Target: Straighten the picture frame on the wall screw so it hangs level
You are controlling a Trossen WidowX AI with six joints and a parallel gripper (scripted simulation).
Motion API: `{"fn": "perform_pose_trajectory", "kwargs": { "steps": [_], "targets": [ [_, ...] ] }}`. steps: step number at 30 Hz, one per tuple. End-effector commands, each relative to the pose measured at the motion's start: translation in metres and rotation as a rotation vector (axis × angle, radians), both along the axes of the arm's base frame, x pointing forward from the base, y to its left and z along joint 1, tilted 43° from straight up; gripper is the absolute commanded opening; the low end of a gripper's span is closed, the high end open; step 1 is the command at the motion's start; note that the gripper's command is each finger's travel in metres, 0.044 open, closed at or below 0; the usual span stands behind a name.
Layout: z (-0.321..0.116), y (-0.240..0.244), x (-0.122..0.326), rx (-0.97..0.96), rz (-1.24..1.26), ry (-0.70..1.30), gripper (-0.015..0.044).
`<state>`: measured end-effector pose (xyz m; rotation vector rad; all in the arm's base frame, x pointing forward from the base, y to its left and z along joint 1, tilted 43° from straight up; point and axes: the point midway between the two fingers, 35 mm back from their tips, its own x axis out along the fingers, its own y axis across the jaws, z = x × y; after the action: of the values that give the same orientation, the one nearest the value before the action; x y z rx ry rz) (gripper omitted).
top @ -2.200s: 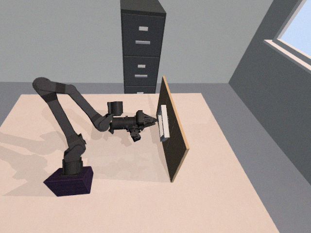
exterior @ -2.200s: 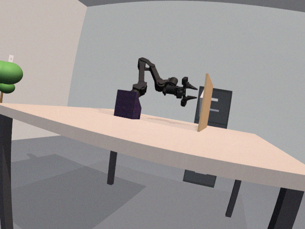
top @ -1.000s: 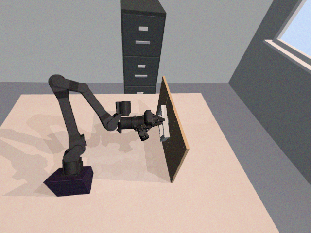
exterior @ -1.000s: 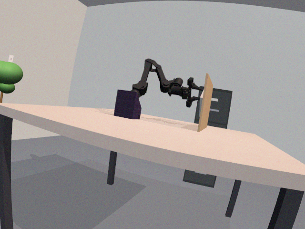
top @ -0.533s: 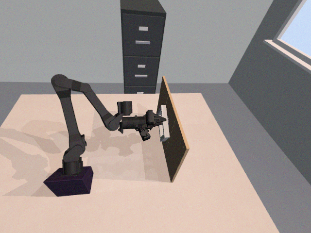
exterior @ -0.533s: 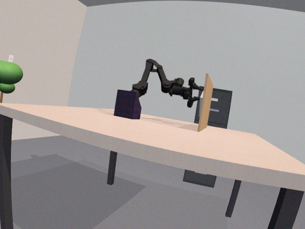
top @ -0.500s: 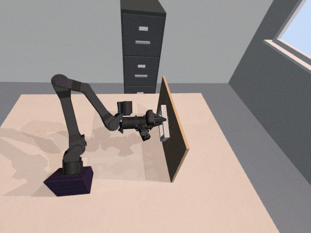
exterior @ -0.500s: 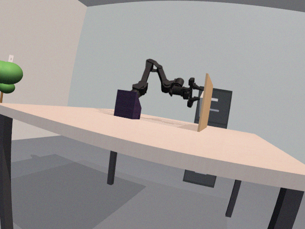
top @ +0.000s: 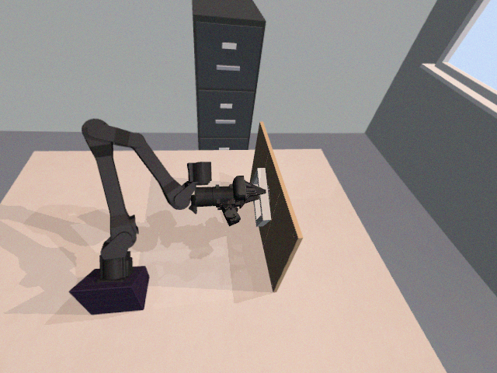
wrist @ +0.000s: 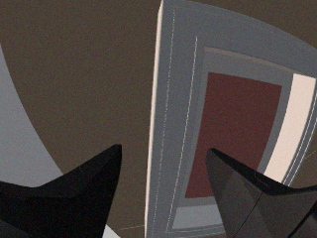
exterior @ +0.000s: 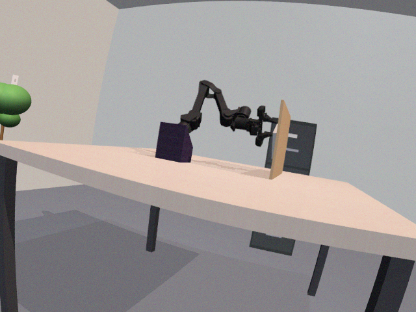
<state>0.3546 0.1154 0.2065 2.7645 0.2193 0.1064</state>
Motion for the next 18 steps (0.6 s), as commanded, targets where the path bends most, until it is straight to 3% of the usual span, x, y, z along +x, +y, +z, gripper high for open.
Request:
{"fn": "perform_pose_trajectory", "kwargs": {
  "steps": [1, 8, 15, 18],
  "targets": [
    [0.0004, 0.0006, 0.0001, 0.006, 0.004, 0.000, 0.0260],
    [0.0006, 0.0010, 0.0002, 0.006, 0.004, 0.000, 0.0260],
    [0.0006, 0.0010, 0.0002, 0.006, 0.004, 0.000, 0.0076],
    [0.0006, 0.0010, 0.0002, 0.006, 0.004, 0.000, 0.0056]
  ]
}}
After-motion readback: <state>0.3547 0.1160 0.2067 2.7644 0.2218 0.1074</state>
